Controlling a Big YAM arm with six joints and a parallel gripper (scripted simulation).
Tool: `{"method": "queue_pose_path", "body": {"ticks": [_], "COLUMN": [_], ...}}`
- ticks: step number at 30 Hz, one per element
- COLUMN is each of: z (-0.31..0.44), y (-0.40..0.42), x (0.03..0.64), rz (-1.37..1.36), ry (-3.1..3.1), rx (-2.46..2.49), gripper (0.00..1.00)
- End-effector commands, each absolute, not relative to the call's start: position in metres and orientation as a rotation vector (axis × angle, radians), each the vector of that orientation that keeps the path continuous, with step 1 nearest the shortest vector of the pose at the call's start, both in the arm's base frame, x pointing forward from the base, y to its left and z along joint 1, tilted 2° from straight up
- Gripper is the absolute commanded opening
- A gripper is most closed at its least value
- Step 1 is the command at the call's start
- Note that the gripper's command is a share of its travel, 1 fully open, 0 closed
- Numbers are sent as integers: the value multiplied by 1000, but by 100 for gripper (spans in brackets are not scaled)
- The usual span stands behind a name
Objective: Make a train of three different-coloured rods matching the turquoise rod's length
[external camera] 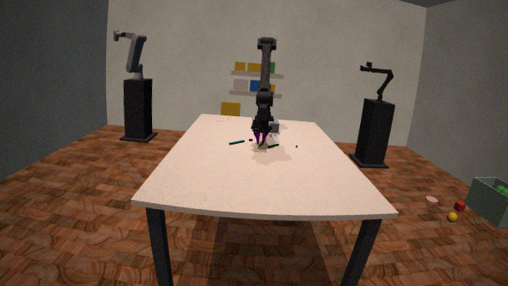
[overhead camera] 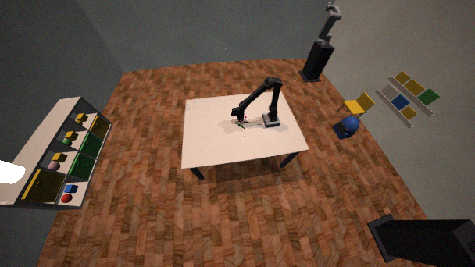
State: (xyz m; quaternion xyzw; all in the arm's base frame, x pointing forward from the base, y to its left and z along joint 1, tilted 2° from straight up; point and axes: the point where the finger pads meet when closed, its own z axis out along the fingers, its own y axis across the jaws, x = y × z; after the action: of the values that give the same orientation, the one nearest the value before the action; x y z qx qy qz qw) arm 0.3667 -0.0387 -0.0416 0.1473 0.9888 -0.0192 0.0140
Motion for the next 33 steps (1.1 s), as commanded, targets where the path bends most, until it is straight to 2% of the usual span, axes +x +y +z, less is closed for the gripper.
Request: {"method": "queue_pose_path", "body": {"ticks": [1, 7, 8, 33], "z": [-47, -47, -47, -47], "y": [-43, -43, -43, -43], "x": [368, 368, 368, 368], "rz": [-62, -62, -62, -62], "ry": [3082, 3082, 3082, 3082], "rx": [463, 463, 463, 464], "gripper": [23, 23, 4, 4]}}
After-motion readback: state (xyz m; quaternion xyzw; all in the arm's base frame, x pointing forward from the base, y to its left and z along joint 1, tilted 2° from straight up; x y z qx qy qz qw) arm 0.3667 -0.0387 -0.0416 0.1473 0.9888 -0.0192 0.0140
